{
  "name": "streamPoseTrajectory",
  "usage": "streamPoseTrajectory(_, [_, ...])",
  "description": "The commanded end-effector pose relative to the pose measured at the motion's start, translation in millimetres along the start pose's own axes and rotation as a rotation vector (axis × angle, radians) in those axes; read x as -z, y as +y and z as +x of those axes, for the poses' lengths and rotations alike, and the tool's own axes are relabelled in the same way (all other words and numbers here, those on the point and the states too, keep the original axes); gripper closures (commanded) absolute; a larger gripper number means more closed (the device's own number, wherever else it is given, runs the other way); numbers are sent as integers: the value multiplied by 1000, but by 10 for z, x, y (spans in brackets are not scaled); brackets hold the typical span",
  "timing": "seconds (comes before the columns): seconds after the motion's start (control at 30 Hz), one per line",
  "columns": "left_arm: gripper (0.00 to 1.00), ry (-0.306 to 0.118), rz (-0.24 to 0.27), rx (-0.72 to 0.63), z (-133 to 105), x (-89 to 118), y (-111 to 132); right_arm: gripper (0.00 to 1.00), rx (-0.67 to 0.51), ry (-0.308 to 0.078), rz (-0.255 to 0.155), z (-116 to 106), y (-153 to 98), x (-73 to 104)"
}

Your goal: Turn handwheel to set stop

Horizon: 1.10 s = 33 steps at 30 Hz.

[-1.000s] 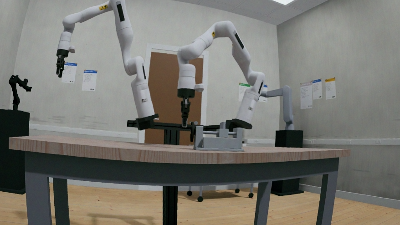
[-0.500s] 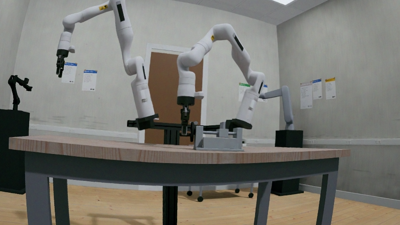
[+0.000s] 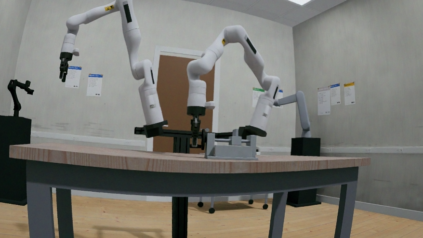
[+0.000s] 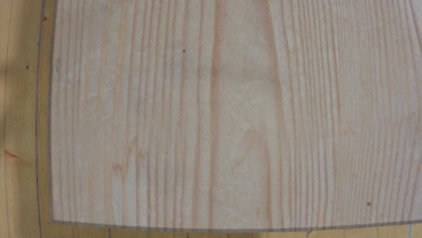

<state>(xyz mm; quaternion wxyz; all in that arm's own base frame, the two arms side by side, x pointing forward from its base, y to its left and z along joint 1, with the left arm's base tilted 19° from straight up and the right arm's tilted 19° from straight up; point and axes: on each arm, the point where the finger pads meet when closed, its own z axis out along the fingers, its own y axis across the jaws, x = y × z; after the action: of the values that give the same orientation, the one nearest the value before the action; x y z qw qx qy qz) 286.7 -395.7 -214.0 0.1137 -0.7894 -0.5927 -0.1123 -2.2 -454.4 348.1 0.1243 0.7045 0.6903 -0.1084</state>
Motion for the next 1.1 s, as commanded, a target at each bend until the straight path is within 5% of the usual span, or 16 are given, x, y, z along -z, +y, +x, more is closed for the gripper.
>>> streamPoseTrajectory(0.0, [842, -1, 1, 6, -14, 17, -98, 2, 12, 5, 4, 7, -14, 7])
streamPoseTrajectory(0.63, [842, 9, 9, 5, 17, 243, -389, 2, 12, 5, 4, 7, -14, 7])
streamPoseTrajectory(1.07, [842, 4, 4, 6, -9, 496, -325, 2, 12, 5, 4, 7, -14, 7])
